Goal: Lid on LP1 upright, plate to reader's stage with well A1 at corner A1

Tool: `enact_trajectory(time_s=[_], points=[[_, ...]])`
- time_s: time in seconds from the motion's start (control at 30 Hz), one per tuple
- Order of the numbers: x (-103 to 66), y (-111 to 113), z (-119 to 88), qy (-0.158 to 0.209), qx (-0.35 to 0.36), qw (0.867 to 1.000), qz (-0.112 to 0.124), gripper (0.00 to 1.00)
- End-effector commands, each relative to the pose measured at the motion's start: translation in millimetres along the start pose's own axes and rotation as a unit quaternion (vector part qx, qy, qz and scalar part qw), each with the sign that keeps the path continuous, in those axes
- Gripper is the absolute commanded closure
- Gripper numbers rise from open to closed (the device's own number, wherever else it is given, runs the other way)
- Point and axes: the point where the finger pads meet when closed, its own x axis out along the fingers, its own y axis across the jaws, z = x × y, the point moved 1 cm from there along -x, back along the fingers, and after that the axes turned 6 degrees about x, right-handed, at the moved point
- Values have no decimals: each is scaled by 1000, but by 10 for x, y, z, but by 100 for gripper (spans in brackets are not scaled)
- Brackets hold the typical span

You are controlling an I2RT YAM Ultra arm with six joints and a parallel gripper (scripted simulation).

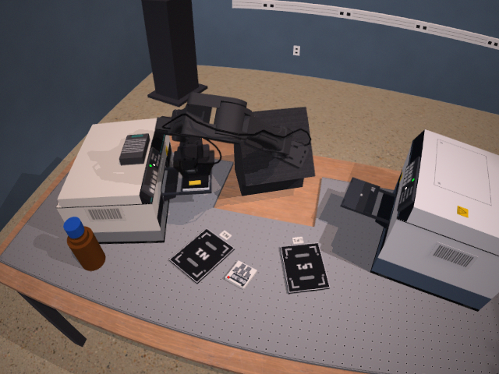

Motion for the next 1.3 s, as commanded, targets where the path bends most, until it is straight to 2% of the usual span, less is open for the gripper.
enact_trajectory(time_s=[0.0, 0.57, 0.9, 1.27], points=[[-145, -115, 6, 3, -7, 1000, -18, 15], [-202, -126, 18, 2, -13, 1000, -23, 15], [-181, -58, -54, 0, 4, 1000, -8, 15], [-266, -110, 2, 3, -9, 1000, -20, 15]])
